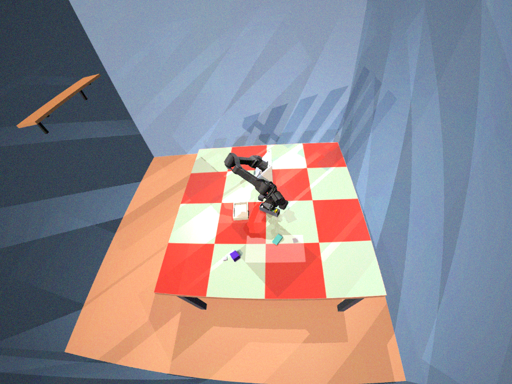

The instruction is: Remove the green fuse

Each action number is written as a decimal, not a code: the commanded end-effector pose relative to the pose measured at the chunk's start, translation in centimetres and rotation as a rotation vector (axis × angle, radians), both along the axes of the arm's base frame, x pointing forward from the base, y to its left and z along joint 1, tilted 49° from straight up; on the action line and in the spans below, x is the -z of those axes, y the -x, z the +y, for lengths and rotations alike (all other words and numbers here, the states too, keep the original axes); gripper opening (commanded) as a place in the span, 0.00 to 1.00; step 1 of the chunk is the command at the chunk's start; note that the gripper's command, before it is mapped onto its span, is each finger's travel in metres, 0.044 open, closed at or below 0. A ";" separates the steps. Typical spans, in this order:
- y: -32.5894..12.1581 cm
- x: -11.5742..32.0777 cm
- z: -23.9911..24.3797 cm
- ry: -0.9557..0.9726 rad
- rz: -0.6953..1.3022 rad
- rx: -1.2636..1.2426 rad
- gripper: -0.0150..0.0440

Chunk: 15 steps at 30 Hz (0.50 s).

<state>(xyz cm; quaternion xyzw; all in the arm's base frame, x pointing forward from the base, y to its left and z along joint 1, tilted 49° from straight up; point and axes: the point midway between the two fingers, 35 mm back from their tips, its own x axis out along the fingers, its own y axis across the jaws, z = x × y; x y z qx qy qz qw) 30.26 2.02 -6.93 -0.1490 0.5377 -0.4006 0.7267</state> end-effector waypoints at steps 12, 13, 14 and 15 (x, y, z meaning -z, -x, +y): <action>0.1 -0.5 0.6 -0.004 0.000 0.005 0.25; 0.1 -0.5 0.6 -0.004 0.000 0.005 0.25; 0.1 -0.6 0.7 -0.004 0.000 0.005 0.25; 0.1 -0.6 0.7 -0.004 0.000 0.005 0.25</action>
